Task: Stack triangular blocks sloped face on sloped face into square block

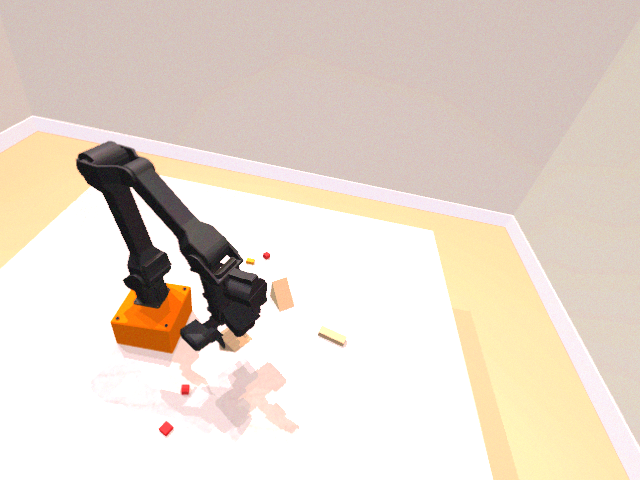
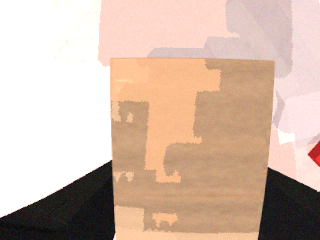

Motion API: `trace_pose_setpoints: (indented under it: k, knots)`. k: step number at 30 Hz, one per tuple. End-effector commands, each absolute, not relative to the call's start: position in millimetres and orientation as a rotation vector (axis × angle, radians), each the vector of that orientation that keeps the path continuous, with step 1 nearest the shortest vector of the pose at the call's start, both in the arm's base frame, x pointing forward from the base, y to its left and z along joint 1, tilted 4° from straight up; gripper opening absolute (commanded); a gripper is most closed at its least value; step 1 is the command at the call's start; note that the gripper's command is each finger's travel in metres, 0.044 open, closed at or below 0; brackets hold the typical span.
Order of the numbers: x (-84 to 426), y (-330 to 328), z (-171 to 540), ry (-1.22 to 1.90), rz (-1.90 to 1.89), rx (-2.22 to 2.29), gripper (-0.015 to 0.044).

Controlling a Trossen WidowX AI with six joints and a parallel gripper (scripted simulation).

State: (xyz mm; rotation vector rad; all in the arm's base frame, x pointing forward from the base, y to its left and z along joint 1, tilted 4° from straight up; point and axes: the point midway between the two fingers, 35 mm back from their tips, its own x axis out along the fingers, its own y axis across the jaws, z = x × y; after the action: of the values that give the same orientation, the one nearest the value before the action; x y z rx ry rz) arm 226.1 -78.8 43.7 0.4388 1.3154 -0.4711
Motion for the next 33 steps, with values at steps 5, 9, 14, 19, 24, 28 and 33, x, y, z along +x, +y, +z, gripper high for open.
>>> trace_pose_setpoints:
  k: [5,9,14,19,24,28,33]
  knots:
    - [227.5,-78.7,42.8,1.398,-0.275,0.223,0.0000]
    - [228.0,-78.9,42.9,1.428,-0.174,0.114,0.0000]
    - [228.6,-79.2,43.0,1.458,-0.043,-0.020,0.0000]
    - [229.3,-79.5,43.1,1.478,0.091,-0.152,0.0000]
    - [230.0,-79.9,43.2,1.489,0.230,-0.282,0.0000]
    - [230.5,-80.1,43.2,1.489,0.342,-0.385,0.0000]
    - [231.2,-80.5,43.3,1.481,0.486,-0.511,0.0000]
